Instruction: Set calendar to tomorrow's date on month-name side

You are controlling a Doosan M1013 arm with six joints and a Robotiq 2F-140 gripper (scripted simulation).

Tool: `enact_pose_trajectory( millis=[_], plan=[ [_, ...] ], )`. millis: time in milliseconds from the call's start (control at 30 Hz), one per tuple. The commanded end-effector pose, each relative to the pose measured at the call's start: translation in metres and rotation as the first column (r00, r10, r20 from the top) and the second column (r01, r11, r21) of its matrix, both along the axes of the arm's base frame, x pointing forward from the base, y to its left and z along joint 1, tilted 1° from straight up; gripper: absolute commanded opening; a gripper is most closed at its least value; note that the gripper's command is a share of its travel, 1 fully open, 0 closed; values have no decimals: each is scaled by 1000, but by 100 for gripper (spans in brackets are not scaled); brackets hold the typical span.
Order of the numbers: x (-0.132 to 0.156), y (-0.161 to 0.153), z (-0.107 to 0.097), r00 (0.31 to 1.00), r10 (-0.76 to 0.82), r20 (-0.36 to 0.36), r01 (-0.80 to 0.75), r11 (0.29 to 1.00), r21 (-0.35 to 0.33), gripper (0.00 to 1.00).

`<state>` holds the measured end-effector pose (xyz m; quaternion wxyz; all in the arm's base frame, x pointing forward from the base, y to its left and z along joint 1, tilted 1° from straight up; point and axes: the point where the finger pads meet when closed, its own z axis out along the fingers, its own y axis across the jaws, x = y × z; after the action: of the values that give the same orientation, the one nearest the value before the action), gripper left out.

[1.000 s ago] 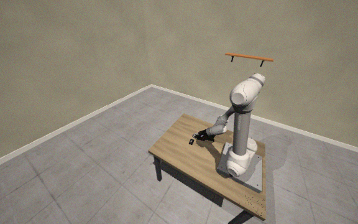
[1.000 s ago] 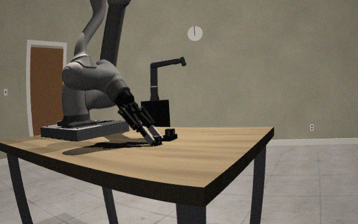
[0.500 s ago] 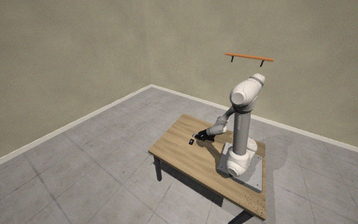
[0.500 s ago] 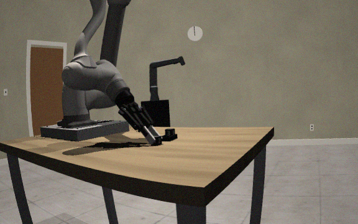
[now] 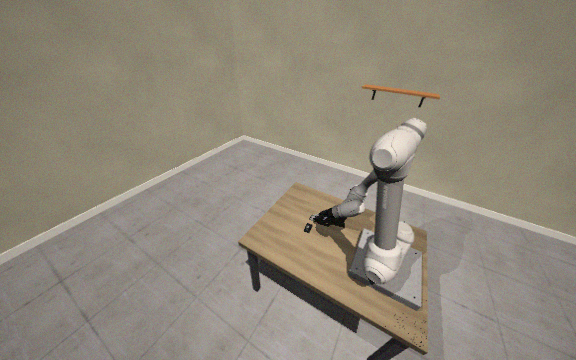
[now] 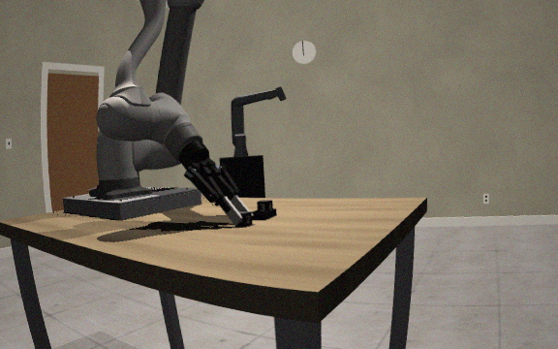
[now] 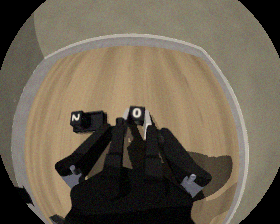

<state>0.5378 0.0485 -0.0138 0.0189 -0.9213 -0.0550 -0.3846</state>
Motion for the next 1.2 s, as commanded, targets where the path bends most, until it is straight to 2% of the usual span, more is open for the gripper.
enact_pose_trajectory(
  millis=[0,533,1000,1167],
  plan=[
    [0,0,0,1000,0,0,0,1000,0,16],
    [0,0,6,1000,0,0,0,1000,0,16],
    [0,0,58,1000,0,0,0,1000,0,16],
    [0,0,66,1000,0,0,0,1000,0,16]
  ],
)
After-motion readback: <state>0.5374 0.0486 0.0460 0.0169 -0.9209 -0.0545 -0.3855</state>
